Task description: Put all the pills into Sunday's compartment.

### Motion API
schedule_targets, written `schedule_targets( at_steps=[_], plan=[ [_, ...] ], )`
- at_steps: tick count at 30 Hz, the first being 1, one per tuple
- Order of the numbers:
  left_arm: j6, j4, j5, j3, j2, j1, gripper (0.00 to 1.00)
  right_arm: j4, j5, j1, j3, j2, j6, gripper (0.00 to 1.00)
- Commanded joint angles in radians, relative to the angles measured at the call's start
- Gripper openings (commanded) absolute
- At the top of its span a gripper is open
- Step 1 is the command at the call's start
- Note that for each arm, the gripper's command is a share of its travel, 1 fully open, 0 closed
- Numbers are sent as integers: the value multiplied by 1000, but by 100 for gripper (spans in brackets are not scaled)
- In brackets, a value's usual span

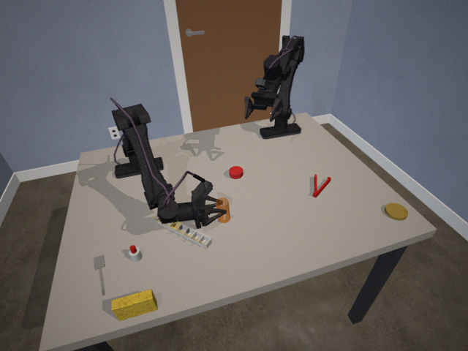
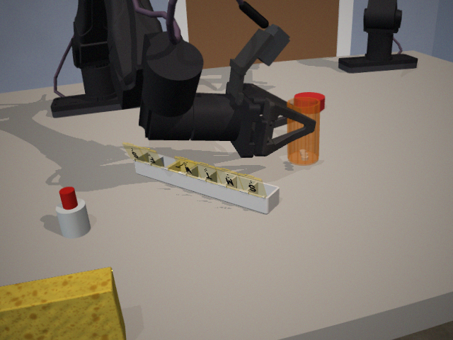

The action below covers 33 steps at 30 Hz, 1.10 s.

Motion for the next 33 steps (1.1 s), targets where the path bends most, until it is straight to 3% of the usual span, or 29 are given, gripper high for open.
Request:
schedule_targets(
  at_steps=[1, 8, 16, 22, 26, 28, 33],
  plan=[
    [-12, 156, -16, -19, 75, -15, 100, -147, -47, -31, 58, 5, -99, 36],
    [-12, 220, -21, -23, 182, -26, 100, -313, -45, -44, 128, 8, -206, 36],
    [-12, 223, -17, -24, 177, -25, 100, -367, -16, -40, 163, 1, -227, 36],
    [-6, 223, -13, -24, 177, -20, 100, -202, 86, -32, 114, -43, 10, 36],
    [-6, 223, -13, -24, 178, -20, 100, -99, 202, -20, -1, -112, 218, 36],
    [-6, 223, -13, -24, 178, -20, 100, -99, 202, -20, -1, -112, 218, 36],
    [-6, 224, -13, -24, 178, -20, 100, 96, 379, 8, -165, -184, 482, 36]
  ],
)
